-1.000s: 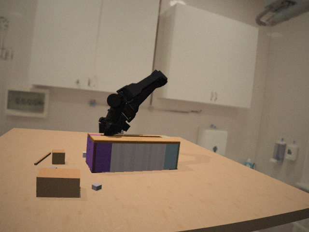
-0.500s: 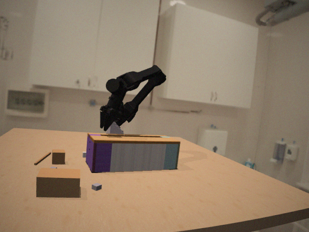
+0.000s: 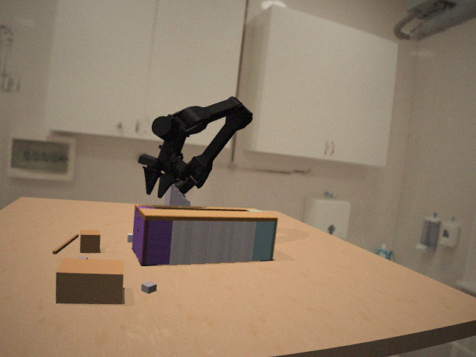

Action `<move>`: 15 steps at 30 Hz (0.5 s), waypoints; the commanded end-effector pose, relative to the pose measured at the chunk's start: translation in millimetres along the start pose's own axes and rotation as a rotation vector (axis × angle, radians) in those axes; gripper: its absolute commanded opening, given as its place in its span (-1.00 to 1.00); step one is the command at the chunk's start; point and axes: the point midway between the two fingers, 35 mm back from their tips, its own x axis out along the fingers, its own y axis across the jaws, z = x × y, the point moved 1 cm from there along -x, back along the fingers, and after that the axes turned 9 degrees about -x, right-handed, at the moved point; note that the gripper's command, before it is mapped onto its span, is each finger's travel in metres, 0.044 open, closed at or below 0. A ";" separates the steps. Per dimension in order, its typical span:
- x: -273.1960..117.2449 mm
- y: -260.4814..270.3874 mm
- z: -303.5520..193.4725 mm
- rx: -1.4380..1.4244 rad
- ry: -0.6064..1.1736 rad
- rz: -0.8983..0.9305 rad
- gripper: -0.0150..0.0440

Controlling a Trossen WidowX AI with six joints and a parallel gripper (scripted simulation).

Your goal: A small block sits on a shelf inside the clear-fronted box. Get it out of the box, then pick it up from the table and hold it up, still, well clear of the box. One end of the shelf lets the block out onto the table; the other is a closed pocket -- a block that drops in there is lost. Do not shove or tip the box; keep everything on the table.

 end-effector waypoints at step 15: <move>2.1 3.7 -23.3 1.687 -0.174 0.161 0.47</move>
